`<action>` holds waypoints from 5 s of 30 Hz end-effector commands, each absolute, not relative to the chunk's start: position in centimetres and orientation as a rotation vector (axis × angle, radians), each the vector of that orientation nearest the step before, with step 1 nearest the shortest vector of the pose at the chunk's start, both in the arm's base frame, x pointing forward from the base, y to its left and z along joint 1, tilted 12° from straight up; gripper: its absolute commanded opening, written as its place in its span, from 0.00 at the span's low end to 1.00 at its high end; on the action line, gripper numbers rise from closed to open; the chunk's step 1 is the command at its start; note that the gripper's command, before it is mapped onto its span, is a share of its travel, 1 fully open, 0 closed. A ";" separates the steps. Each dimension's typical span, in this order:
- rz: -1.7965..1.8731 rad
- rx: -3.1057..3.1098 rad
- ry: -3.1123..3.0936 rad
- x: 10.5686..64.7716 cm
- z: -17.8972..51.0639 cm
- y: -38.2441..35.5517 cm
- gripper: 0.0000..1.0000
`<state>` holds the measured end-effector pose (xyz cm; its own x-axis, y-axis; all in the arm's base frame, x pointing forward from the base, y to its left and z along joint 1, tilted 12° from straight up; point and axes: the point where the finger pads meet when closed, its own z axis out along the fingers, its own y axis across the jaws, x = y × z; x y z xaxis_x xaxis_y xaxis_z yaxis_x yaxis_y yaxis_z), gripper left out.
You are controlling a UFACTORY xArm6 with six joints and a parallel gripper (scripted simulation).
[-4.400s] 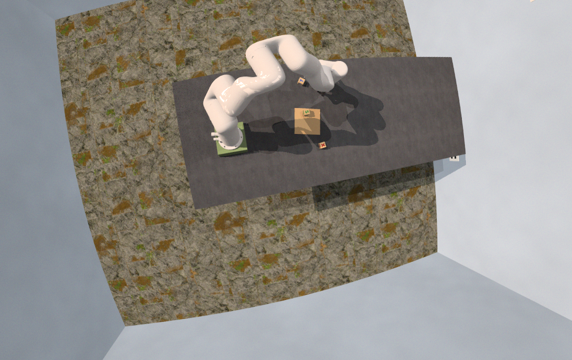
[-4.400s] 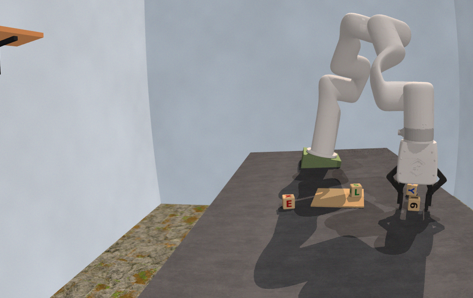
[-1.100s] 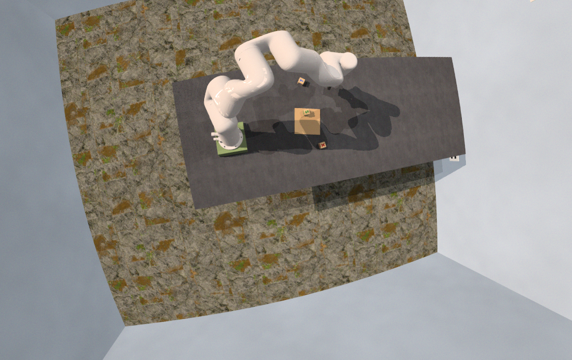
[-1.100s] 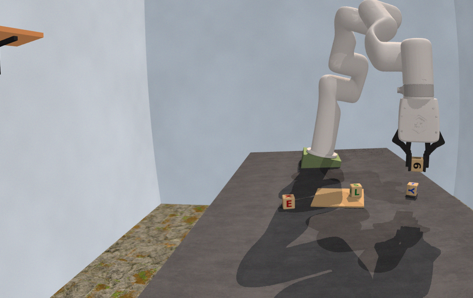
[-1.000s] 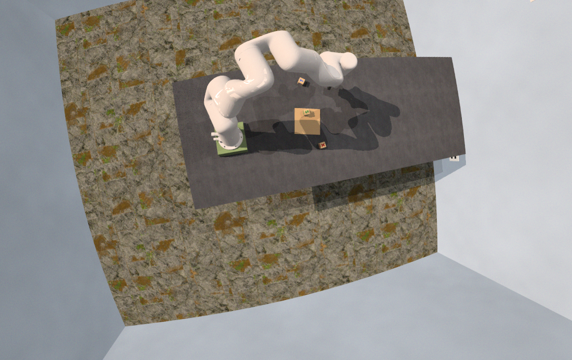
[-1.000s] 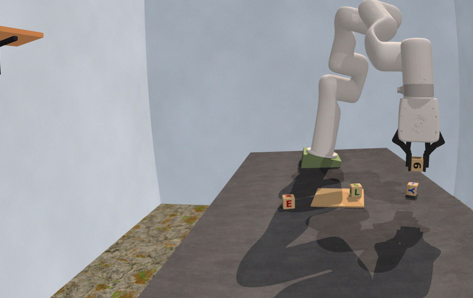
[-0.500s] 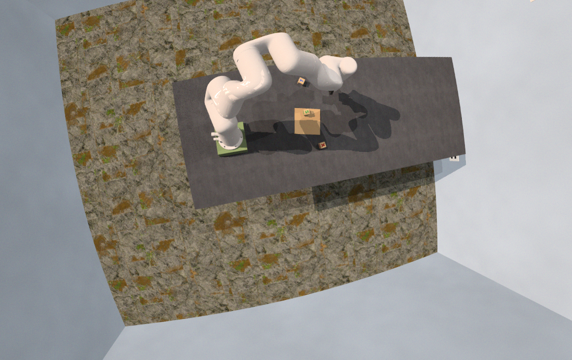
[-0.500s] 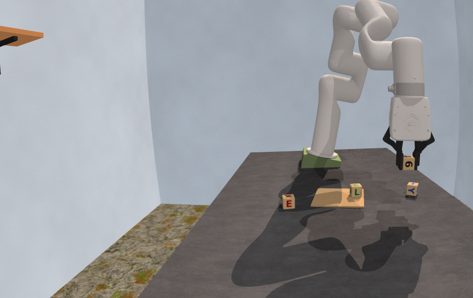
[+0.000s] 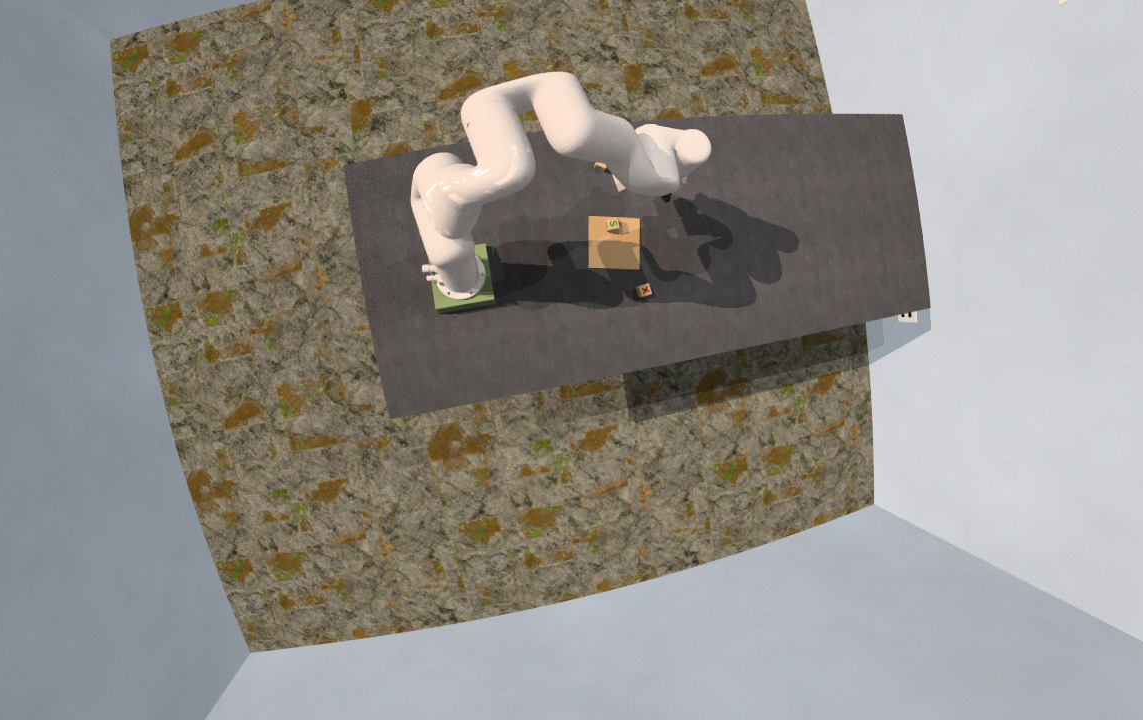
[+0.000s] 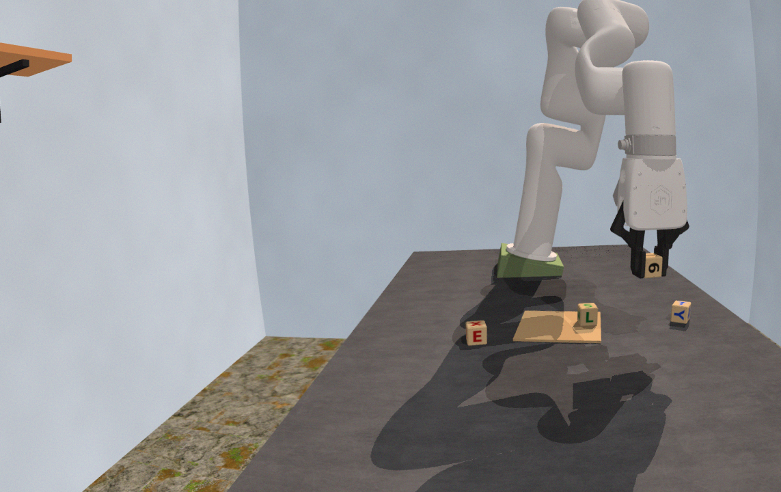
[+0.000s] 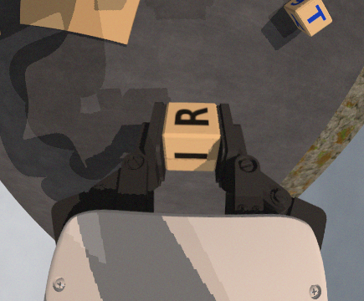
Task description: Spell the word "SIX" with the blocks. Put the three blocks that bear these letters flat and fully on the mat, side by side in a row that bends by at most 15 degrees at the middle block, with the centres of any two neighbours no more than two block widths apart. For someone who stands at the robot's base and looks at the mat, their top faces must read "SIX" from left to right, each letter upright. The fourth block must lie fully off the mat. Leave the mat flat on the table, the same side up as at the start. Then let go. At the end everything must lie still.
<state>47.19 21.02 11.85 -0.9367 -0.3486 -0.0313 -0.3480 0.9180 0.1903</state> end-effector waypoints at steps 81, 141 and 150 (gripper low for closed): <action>-0.253 2.558 -2.040 40.5 9.4 7.6 0.27; -0.253 2.559 -2.040 40.2 0.0 9.4 0.27; -0.253 2.559 -2.040 40.2 0.0 9.4 0.27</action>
<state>40.04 9.38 -0.13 0.2190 -0.9534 -0.2073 -0.9750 -0.2218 -0.0103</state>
